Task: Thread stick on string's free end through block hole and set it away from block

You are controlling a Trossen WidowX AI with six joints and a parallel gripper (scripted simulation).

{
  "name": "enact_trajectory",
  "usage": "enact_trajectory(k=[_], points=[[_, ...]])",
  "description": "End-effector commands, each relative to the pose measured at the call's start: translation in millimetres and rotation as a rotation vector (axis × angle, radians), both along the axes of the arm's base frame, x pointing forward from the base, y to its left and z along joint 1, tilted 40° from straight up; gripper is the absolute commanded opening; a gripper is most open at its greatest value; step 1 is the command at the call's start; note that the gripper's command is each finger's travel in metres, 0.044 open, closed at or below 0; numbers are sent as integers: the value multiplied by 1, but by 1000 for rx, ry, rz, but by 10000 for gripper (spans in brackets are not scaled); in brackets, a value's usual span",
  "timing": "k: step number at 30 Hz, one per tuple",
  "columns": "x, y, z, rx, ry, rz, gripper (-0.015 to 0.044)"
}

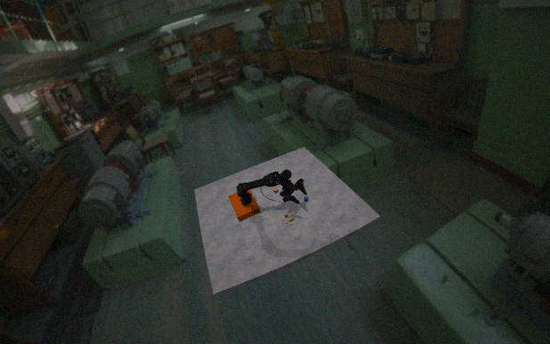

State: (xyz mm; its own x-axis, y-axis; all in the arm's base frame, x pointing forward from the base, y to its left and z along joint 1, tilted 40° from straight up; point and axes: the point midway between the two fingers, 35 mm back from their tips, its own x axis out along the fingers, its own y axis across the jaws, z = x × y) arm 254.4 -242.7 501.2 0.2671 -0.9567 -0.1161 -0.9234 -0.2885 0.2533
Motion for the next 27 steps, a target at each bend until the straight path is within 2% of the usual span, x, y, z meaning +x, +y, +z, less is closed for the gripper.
enact_trajectory(k=[1,4,9,17,27], points=[[0,0,0,0,0,0,426],[9,1,-8,-6,81,24,440],[68,14,-69,-75,649,217,440],[125,43,-153,-239,1344,509,440],[162,86,-244,-523,2041,869,440]])
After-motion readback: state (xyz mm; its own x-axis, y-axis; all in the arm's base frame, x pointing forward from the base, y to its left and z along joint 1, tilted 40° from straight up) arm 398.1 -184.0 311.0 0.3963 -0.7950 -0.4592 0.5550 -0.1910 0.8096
